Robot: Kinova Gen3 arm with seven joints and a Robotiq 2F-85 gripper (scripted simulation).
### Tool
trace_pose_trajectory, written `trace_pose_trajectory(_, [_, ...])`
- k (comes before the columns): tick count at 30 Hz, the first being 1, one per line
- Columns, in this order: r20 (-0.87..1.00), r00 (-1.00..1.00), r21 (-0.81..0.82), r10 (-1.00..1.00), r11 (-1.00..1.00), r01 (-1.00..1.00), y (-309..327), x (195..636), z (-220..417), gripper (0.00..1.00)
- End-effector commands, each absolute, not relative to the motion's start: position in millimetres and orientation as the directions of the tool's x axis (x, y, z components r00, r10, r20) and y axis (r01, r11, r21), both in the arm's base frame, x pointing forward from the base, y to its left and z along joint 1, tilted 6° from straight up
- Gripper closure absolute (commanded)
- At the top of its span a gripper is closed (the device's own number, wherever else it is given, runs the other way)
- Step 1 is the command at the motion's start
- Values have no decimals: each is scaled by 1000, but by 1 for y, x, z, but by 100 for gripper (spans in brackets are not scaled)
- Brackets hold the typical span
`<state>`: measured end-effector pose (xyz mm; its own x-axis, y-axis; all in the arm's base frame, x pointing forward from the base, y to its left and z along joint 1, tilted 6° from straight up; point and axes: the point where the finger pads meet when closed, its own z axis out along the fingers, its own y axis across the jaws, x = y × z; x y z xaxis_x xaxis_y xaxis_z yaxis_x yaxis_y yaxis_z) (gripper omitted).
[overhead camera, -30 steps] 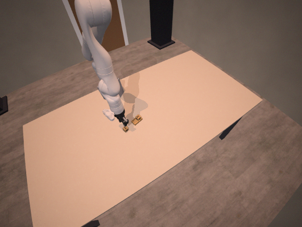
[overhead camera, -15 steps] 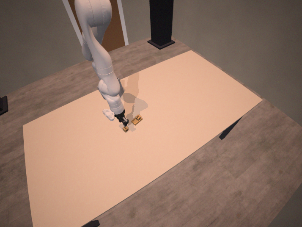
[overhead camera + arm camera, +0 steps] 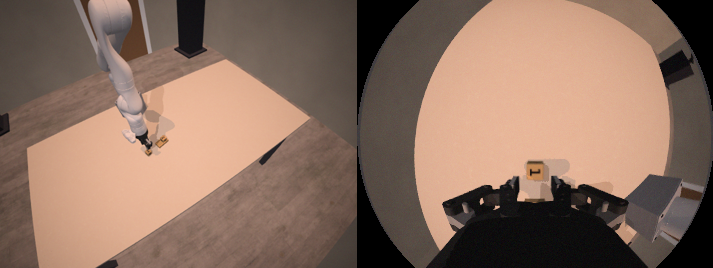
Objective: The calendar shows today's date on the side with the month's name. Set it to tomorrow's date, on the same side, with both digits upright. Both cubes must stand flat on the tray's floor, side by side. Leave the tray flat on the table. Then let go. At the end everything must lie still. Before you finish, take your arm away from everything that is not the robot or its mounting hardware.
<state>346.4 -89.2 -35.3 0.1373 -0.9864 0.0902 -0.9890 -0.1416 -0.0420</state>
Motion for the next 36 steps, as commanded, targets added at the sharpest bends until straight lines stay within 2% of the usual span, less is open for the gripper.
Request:
trace_pose_trajectory(1, [96, 129, -45, -987, -134, -990, -92, 348, -39, 54])
trace_pose_trajectory(36, [96, 128, -45, -987, -133, -990, -94, 350, -77, 54])
